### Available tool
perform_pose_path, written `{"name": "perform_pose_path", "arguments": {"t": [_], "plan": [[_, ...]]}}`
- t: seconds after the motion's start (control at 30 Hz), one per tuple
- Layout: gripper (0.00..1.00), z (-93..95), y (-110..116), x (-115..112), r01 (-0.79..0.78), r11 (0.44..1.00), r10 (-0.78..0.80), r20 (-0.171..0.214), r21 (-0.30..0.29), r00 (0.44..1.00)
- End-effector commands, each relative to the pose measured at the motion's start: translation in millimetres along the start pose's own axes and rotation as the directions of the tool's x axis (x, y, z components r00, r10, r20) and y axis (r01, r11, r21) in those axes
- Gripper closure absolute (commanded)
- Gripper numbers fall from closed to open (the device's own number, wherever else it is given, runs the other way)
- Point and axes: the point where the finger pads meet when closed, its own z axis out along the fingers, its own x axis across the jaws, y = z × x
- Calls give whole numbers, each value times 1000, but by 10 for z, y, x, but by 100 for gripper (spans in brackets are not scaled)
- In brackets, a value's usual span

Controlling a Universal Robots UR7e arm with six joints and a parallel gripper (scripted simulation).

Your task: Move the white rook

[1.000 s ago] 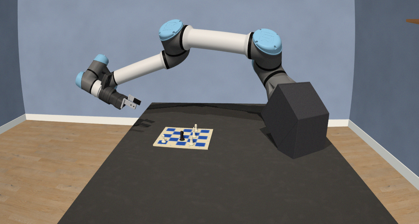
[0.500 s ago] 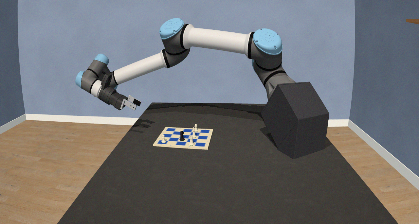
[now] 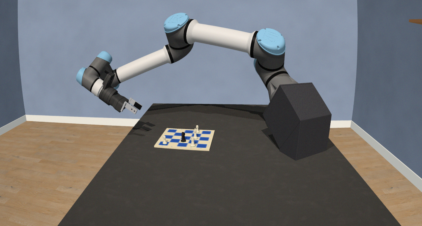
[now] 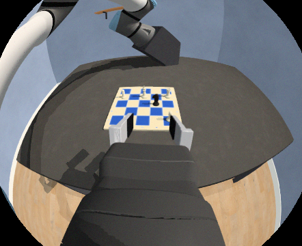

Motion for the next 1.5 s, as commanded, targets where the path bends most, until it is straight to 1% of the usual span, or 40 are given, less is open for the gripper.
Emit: {"name": "perform_pose_path", "arguments": {"t": [0.0, 0.03, 0.1, 0.37, 0.6, 0.67, 0.93, 1.17, 1.23, 1.47], "plan": [[0, 54, -14, 166, 5, 997, -6, -2, -83, 1000], [0, 69, -19, 195, 6, 995, -7, -2, -97, 1000], [0, 69, -19, 195, 6, 995, -7, -2, -97, 1000], [0, 220, -92, 434, 12, 974, -13, -2, -225, 1000], [0, 401, -219, 628, 15, 937, -17, -3, -348, 1000], [0, 401, -219, 628, 15, 937, -17, -3, -348, 1000], [0, 663, -435, 785, 11, 874, -17, -7, -486, 1000], [0, 928, -670, 843, 2, 804, -13, -14, -594, 1000], [0, 928, -670, 843, 2, 804, -13, -14, -594, 1000], [0, 1204, -919, 825, -11, 730, -8, -25, -683, 1000]]}}
